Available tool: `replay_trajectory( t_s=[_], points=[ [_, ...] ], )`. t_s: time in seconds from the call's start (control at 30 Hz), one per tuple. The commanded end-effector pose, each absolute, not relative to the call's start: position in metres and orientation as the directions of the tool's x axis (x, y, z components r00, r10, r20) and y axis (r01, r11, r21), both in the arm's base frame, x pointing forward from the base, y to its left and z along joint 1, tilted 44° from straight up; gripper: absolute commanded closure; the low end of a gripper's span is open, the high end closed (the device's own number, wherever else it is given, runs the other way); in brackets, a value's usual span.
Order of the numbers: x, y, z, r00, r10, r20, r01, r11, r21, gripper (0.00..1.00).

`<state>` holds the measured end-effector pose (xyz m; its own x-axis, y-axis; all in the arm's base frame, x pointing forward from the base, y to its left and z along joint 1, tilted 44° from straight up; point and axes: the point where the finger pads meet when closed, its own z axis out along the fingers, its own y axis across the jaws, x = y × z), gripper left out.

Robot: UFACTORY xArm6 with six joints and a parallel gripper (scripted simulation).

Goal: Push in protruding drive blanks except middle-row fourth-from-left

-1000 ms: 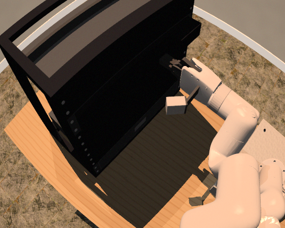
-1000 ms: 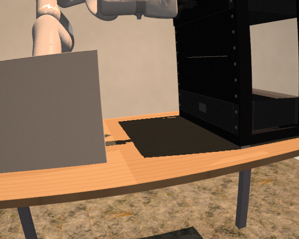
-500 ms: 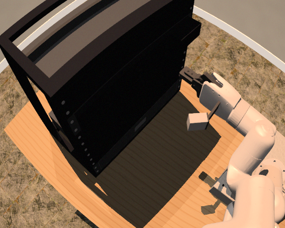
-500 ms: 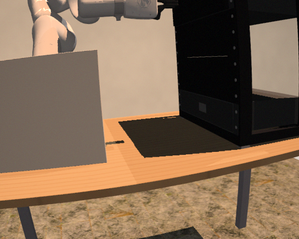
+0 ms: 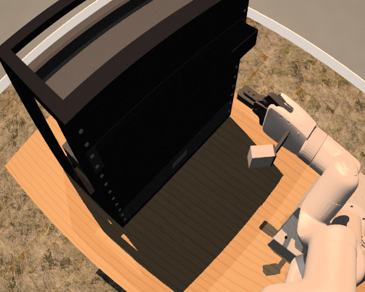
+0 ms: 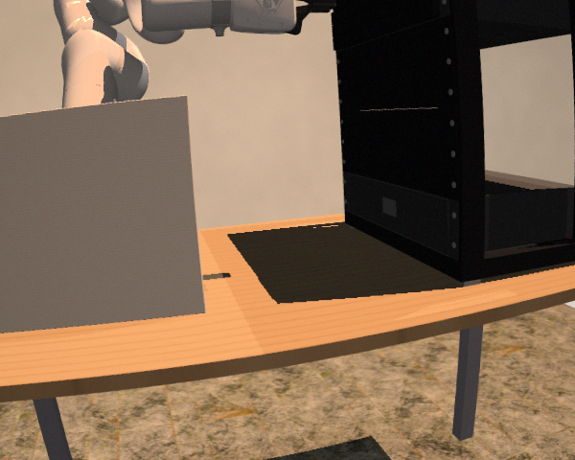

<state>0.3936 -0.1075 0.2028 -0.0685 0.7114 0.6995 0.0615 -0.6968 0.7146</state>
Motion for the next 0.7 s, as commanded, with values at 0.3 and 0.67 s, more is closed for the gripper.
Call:
replay_trajectory(
  t_s=[0.3,0.67],
  points=[
    [0.394,-0.166,0.174,-0.072,0.713,0.698,0.060,-0.695,0.716,1.00],
    [0.394,-0.199,0.157,-0.072,0.713,0.698,0.060,-0.695,0.716,1.00]
  ],
)
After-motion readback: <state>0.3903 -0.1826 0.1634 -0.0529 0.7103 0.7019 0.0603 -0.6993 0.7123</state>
